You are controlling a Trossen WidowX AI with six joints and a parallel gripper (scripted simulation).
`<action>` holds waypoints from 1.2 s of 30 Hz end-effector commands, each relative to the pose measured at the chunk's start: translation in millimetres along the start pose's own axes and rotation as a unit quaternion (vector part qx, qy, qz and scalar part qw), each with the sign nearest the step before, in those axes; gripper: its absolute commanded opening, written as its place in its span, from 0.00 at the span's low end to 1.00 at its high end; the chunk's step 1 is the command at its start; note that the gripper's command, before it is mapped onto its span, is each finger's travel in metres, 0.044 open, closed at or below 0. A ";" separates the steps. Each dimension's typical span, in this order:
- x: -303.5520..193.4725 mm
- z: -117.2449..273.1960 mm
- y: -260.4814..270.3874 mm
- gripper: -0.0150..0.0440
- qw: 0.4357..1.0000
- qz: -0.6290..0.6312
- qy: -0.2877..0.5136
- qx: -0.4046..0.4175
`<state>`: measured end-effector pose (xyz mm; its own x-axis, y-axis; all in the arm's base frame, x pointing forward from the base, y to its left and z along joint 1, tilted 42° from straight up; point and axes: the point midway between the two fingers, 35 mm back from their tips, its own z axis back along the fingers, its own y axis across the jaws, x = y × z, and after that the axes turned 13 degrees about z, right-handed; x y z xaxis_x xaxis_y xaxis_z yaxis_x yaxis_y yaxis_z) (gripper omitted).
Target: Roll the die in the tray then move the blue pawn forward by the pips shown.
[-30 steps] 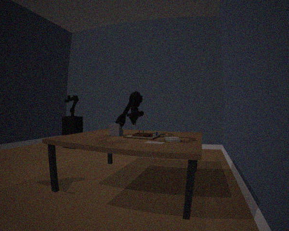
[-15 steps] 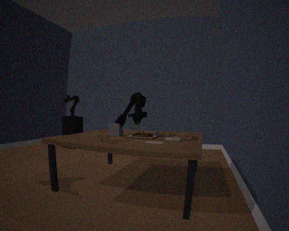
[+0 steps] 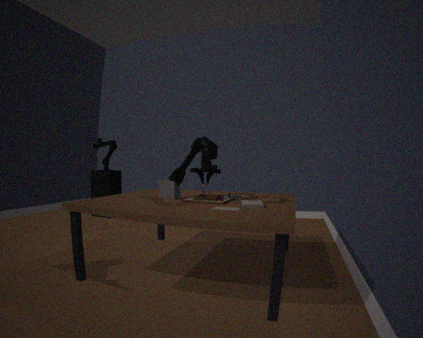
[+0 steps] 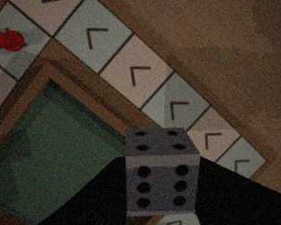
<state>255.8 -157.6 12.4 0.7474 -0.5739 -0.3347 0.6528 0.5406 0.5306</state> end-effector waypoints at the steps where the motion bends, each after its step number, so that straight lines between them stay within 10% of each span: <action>1: -8.3 -3.0 13.1 0.25 0.998 -0.055 0.000 0.004; 36: -60.2 -29.9 67.8 0.25 0.938 -0.340 -0.033 -0.059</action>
<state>261.7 -71.0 47.7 0.1513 -0.8059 -0.5724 0.9845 0.0712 0.1601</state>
